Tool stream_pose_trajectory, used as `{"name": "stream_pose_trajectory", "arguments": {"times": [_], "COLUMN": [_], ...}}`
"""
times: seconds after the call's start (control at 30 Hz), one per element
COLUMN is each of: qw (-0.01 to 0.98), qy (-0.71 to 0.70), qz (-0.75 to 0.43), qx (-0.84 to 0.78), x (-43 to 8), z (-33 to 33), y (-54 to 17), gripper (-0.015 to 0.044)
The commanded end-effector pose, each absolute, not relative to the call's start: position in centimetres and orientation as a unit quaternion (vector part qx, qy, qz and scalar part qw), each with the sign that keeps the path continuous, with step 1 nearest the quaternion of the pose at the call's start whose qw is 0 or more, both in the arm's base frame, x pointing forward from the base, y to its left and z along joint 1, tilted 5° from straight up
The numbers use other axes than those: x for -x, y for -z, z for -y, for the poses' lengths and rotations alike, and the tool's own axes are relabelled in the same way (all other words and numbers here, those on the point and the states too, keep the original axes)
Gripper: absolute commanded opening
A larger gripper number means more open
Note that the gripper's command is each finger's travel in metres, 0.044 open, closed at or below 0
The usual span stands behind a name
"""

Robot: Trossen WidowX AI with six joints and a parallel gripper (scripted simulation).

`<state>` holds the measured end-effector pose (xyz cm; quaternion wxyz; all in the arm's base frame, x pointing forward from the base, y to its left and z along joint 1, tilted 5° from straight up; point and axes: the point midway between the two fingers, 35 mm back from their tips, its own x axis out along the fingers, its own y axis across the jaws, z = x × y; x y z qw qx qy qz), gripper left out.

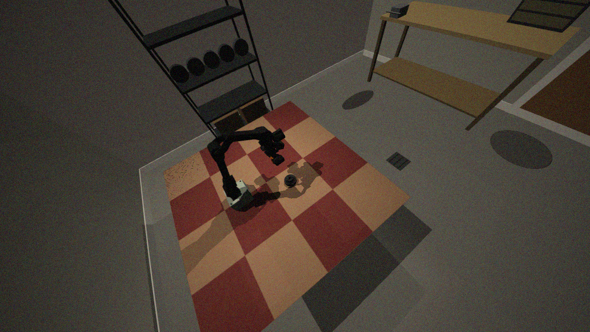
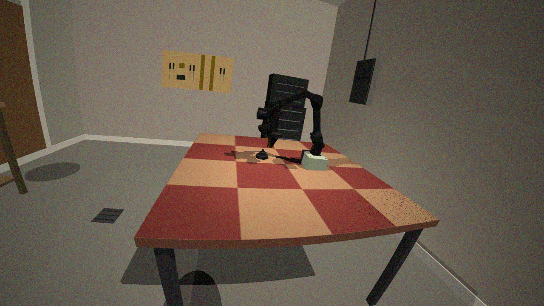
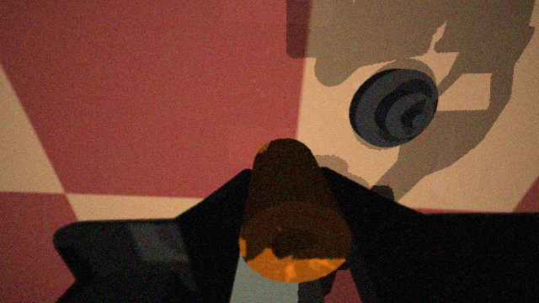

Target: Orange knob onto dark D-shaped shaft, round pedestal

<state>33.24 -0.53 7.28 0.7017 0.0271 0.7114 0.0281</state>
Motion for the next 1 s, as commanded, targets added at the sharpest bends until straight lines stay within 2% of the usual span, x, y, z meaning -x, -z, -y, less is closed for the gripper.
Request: {"name": "stream_pose_trajectory", "arguments": {"times": [0.0,0.97], "qw": [0.704,0.707], "qy": [-0.030,-0.028], "qz": [-0.709,-0.707], "qx": [-0.028,-0.018], "x": [-33.6,-34.5], "z": [1.4,10.0], "y": [-7.1,-4.2], "gripper": [0.0000,0.0000]}}
